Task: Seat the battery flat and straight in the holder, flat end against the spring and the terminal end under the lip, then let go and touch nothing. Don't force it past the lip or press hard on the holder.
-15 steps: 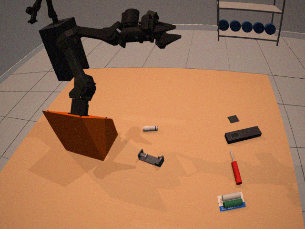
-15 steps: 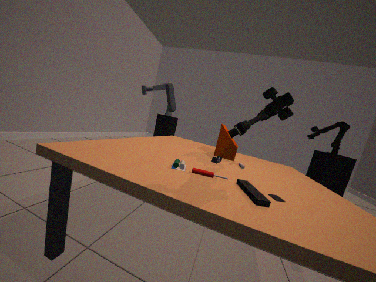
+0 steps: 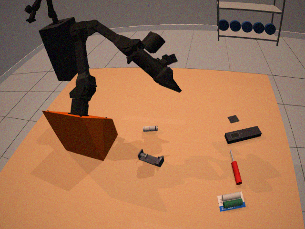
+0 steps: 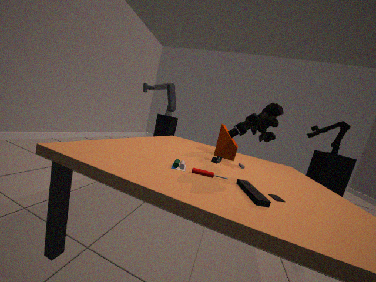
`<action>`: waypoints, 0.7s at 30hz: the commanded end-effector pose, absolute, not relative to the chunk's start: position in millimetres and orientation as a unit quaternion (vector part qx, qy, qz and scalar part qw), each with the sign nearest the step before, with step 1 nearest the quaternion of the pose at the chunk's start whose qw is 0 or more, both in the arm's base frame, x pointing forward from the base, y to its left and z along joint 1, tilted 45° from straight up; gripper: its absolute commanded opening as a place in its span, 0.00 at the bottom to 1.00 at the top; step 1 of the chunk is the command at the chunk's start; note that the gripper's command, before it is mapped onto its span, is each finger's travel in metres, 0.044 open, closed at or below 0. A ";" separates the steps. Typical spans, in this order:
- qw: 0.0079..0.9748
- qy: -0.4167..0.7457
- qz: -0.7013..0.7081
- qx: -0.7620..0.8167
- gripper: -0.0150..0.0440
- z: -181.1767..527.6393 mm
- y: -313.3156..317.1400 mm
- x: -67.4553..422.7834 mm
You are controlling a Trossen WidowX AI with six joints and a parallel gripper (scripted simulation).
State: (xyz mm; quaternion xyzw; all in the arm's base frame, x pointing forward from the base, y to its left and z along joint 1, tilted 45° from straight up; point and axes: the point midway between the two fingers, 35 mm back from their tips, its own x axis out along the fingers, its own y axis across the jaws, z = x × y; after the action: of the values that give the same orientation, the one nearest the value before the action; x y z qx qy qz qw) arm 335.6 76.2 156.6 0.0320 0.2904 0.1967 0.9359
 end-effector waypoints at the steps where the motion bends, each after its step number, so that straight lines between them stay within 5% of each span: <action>1: 0.856 0.429 0.276 0.085 0.65 92.1 111.7 303.2; 7: 0.699 0.599 0.345 0.180 0.65 34.8 150.2 237.2; 21: 0.694 0.604 0.347 0.184 0.65 31.8 152.9 235.2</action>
State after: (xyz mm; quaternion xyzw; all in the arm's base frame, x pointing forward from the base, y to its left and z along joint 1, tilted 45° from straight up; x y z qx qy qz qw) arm 236.3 150.8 33.9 0.1794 0.6005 0.3464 0.6980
